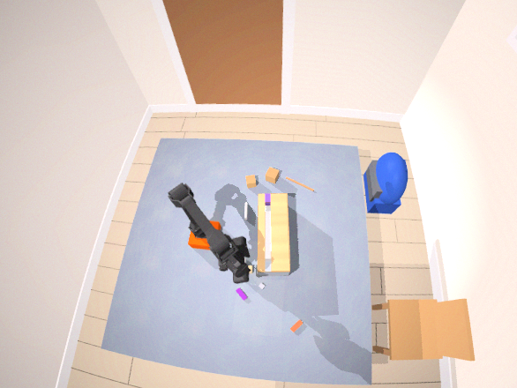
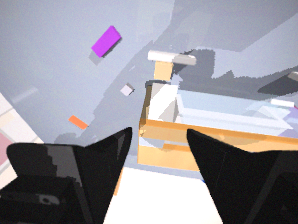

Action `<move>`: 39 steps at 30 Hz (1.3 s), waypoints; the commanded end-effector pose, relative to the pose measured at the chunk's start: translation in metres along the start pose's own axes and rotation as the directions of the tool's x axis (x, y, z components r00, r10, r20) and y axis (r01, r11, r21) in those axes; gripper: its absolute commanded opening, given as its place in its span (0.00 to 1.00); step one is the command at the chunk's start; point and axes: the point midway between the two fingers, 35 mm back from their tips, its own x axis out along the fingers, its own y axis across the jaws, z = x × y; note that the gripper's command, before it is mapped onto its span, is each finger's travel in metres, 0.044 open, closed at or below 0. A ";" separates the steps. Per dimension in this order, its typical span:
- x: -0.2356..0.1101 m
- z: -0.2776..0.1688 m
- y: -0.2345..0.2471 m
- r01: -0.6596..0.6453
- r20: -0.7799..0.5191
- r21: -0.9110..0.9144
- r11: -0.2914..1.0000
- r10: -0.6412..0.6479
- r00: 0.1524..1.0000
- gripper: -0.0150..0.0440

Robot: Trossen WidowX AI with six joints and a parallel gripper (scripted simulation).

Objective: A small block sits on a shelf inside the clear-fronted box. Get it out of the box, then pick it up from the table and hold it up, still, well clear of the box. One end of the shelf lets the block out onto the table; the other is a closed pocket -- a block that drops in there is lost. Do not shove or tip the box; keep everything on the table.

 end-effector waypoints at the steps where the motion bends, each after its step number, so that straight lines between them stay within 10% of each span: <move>1: 0.002 0.003 -0.002 0.016 -0.012 0.112 0.994 -0.015 1.000 0.74; 8: 0.005 0.004 -0.002 0.016 -0.012 0.112 0.994 -0.015 1.000 0.74; 15: 0.088 0.036 -0.007 0.016 -0.012 0.112 0.994 -0.015 1.000 0.74; 39: 0.115 0.048 -0.008 0.016 -0.012 0.112 0.994 -0.015 1.000 0.74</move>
